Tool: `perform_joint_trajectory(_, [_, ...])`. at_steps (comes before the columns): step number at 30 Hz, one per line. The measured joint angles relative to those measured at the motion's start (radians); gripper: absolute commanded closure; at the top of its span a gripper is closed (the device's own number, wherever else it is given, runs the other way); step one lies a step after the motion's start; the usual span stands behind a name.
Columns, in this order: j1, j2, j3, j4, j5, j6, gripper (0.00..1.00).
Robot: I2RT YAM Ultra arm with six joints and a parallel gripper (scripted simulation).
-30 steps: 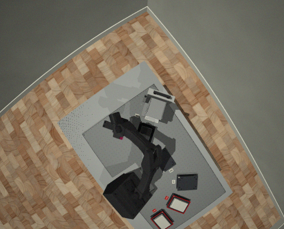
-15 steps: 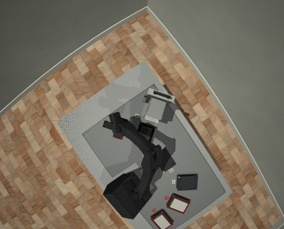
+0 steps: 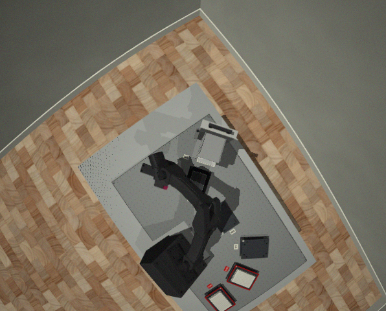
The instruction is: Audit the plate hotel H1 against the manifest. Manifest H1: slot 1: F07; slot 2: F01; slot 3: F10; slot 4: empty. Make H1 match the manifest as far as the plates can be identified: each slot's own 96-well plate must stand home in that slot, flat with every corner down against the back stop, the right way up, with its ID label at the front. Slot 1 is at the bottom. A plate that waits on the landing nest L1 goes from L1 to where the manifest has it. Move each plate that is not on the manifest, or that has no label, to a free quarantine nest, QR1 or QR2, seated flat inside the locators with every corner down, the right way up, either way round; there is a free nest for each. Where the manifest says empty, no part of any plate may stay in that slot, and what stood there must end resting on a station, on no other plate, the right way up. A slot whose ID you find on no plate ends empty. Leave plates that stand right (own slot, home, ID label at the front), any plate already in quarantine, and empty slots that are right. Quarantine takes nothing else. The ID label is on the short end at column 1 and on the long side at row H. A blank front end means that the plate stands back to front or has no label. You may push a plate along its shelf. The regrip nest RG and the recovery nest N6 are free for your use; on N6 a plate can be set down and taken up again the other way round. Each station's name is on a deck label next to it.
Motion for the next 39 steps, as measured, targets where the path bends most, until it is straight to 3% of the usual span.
perform_joint_trajectory(25, [0.054,-0.034,0.061,-0.136,0.009,0.069,0.00])
perform_joint_trajectory(39, [0.061,-0.036,0.066,-0.153,0.009,0.078,0.00])
